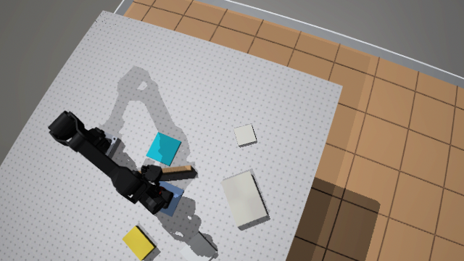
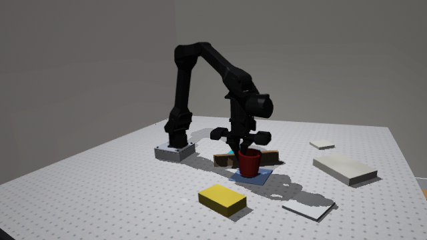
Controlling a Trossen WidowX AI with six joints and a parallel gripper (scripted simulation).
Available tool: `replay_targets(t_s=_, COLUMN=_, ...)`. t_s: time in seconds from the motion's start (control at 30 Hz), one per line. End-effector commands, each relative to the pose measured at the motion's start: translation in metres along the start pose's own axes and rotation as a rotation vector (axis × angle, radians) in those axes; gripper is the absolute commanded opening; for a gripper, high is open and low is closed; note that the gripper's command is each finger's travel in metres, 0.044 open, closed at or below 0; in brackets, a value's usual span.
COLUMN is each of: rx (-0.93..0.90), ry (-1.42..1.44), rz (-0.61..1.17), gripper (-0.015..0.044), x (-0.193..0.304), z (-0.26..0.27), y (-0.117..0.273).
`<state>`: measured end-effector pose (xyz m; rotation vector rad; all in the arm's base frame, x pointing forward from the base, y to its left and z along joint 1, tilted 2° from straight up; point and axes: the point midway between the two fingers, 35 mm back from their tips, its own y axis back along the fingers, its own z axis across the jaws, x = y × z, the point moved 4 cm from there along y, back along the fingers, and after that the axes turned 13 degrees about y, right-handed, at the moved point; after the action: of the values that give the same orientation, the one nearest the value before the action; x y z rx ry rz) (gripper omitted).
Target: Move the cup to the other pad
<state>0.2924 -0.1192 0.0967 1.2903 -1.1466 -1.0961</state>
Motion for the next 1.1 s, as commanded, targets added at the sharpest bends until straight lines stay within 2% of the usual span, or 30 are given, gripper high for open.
replay_targets(t_s=0.0, rx=0.015, ry=0.001, rz=0.007, gripper=0.0000, x=0.001, z=-0.002, y=0.018)
replay_targets(t_s=0.37, rx=0.015, ry=0.001, rz=0.006, gripper=0.0000, x=0.000, z=0.002, y=0.055)
replay_targets(t_s=1.07, rx=0.010, ry=-0.003, rz=0.006, gripper=0.0000, x=0.000, z=0.004, y=0.054)
